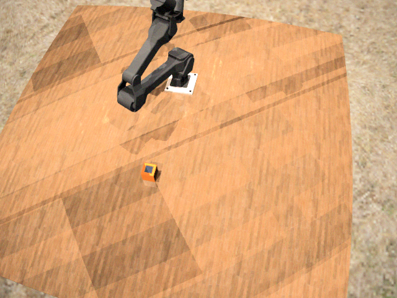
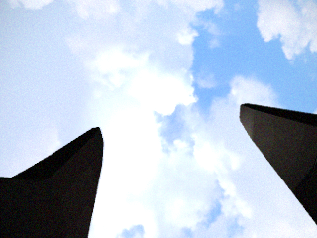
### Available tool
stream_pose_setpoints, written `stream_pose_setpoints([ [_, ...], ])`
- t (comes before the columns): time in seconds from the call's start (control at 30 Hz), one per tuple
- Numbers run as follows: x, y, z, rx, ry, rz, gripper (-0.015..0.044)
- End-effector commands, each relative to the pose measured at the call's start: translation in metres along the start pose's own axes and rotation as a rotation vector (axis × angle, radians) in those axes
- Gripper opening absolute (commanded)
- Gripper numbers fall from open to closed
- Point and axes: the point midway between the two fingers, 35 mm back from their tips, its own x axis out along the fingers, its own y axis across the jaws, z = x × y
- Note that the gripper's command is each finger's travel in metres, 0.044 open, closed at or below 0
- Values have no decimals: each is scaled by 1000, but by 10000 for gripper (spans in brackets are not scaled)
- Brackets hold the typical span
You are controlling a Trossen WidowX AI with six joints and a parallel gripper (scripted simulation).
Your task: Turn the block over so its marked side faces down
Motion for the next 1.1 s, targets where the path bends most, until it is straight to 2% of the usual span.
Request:
stream_pose_setpoints([
  [0.0,1,1,1,-9,-8,7,426],
  [0.03,3,6,5,-35,-31,27,440],
  [0.3,14,84,54,-422,-418,290,440],
  [0.53,-12,166,82,-707,-821,454,440],
  [0.8,-87,252,91,-902,-1338,549,440],
  [1.07,-201,305,75,-900,-1876,518,440],
])
